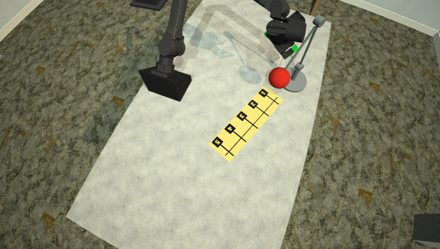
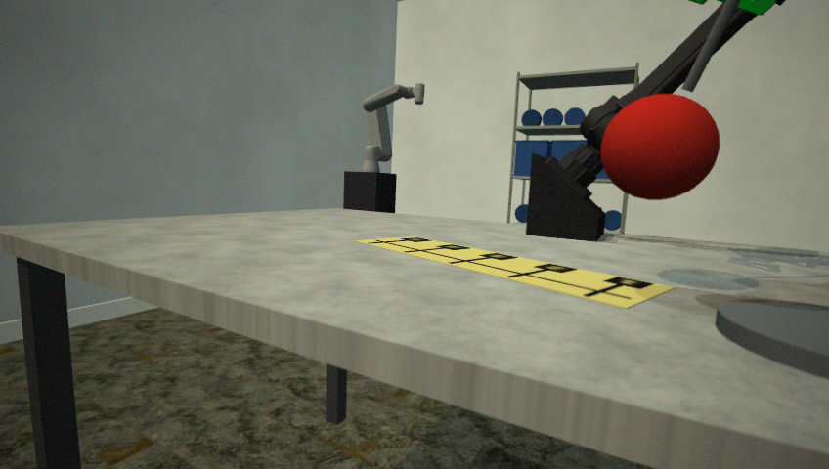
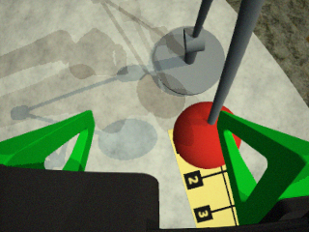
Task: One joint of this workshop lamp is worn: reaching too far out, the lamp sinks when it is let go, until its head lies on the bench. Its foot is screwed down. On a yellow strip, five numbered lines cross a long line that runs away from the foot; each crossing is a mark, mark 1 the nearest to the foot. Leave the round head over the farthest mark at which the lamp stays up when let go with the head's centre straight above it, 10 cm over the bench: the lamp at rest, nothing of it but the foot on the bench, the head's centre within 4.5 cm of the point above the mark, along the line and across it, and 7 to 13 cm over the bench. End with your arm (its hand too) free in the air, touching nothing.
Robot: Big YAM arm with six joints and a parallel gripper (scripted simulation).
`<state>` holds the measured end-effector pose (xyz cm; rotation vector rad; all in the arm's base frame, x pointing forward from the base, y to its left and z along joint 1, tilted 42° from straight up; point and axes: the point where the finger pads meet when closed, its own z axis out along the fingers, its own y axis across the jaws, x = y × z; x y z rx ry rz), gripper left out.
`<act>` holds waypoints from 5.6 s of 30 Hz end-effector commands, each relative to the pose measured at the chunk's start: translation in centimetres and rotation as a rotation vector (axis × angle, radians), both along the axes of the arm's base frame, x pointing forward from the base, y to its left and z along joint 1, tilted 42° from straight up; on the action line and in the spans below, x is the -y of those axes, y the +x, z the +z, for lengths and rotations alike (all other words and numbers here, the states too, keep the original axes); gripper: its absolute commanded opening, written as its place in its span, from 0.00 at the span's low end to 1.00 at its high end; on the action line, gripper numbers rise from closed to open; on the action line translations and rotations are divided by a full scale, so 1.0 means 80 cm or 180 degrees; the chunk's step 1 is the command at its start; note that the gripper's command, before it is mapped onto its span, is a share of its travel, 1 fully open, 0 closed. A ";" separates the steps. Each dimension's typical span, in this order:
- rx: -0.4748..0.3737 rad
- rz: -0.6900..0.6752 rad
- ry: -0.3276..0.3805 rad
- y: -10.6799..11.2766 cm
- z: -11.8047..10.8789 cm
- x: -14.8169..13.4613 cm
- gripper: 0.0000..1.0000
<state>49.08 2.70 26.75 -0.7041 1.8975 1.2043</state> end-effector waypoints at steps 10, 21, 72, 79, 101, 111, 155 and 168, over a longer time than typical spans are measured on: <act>0.0216 -0.0104 0.0077 0.003 0.004 0.003 1.00; 0.0138 -0.0067 0.0061 0.000 -0.002 0.014 1.00; 0.0039 -0.0027 0.0078 -0.009 -0.013 0.011 1.00; 0.0029 -0.0023 0.0082 -0.010 -0.016 0.017 1.00; -0.0043 0.0005 0.0052 -0.010 -0.015 0.011 1.00; 0.0031 -0.0024 0.0083 -0.011 -0.013 -0.001 1.00; -0.0021 -0.0003 0.0061 -0.010 -0.015 0.007 1.00; 0.0030 -0.0023 0.0083 -0.011 -0.014 0.004 1.00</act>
